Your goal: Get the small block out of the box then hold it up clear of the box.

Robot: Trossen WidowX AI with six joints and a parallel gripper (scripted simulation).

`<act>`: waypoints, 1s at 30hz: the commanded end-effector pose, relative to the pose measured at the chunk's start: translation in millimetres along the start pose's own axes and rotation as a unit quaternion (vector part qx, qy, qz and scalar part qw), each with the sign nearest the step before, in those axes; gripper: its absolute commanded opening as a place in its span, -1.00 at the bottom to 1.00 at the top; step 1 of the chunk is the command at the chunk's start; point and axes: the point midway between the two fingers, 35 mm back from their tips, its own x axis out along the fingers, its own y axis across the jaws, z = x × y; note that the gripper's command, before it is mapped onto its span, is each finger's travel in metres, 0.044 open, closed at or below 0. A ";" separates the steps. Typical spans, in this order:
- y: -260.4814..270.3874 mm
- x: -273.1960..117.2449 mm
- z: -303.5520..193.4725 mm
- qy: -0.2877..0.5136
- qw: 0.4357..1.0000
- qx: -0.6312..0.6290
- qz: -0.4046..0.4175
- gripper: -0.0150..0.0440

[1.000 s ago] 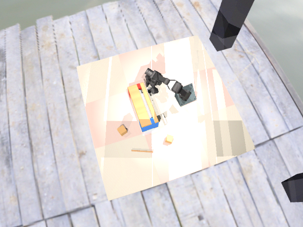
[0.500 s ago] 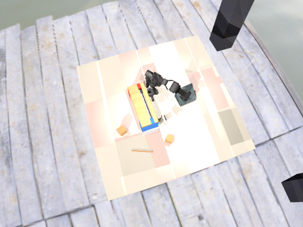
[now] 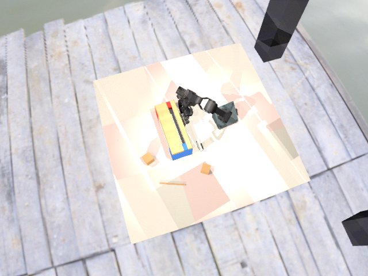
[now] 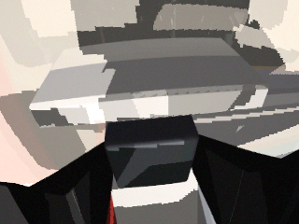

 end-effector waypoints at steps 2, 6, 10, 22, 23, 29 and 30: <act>-0.9 0.7 0.5 0.001 1.000 0.003 -0.002 -0.24; -0.8 -0.2 0.0 0.001 1.000 0.003 -0.002 -0.39; 1.2 -18.1 -9.4 0.001 1.000 0.002 0.000 -0.49; 0.9 -57.6 -25.2 0.000 1.000 0.002 0.002 -0.49; 0.7 -59.9 -25.9 0.000 1.000 0.007 0.005 -0.49; -2.3 -86.1 -33.6 0.005 0.997 0.070 0.036 -0.49; -2.9 -90.6 -34.6 0.006 0.996 0.081 0.042 -0.49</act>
